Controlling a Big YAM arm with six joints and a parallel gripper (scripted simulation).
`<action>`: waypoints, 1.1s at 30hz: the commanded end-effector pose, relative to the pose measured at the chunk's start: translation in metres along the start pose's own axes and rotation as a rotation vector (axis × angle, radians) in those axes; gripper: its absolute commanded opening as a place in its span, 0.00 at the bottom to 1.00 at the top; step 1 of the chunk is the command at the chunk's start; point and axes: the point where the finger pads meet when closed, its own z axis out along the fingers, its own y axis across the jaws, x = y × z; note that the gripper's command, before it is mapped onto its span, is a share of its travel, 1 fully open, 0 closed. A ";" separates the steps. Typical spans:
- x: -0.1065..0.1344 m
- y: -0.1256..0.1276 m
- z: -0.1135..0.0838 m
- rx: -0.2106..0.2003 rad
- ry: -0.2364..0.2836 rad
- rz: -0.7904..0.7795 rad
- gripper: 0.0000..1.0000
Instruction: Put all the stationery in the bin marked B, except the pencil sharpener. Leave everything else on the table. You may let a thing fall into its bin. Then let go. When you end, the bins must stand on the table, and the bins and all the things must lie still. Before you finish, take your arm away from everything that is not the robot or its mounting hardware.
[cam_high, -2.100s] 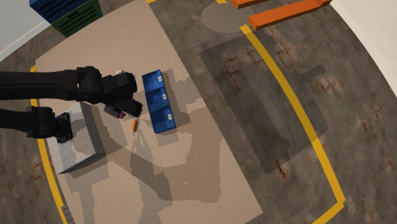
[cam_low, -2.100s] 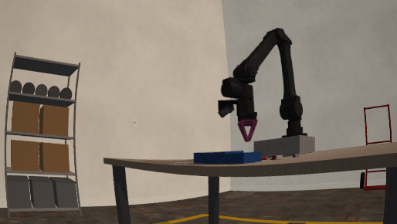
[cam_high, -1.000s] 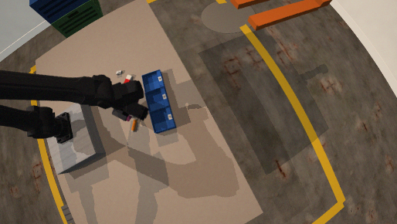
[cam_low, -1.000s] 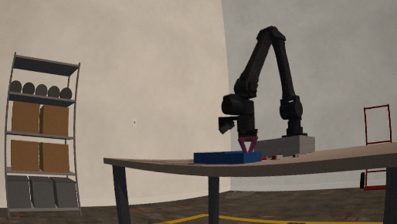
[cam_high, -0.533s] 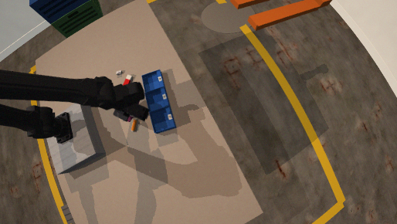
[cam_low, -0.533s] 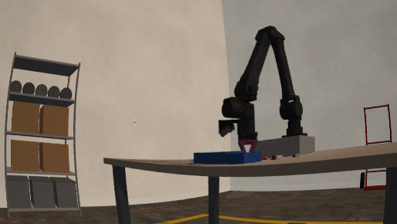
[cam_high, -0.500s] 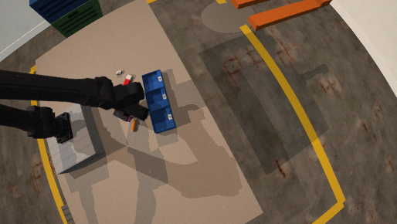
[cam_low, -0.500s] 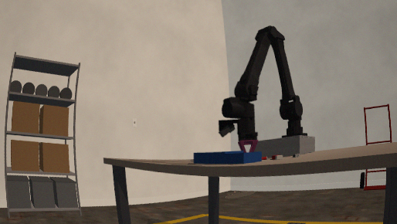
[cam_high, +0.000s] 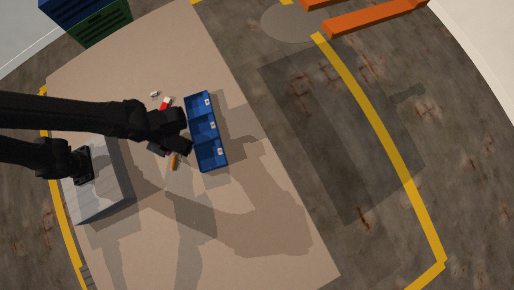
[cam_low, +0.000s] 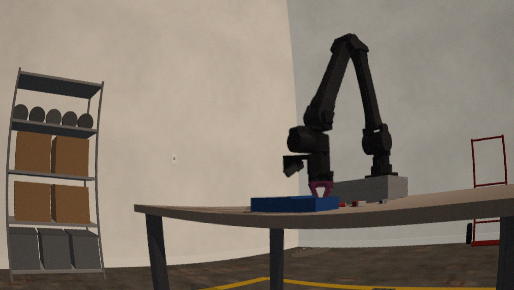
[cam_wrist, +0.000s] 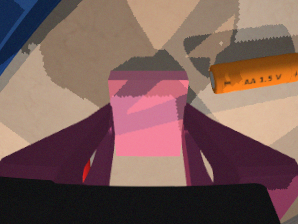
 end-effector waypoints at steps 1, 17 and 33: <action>-0.012 0.007 -0.008 -0.019 -0.027 -0.001 0.34; -0.012 0.007 -0.008 -0.019 -0.027 -0.001 0.34; -0.022 0.013 -0.054 -0.036 -0.051 -0.007 0.34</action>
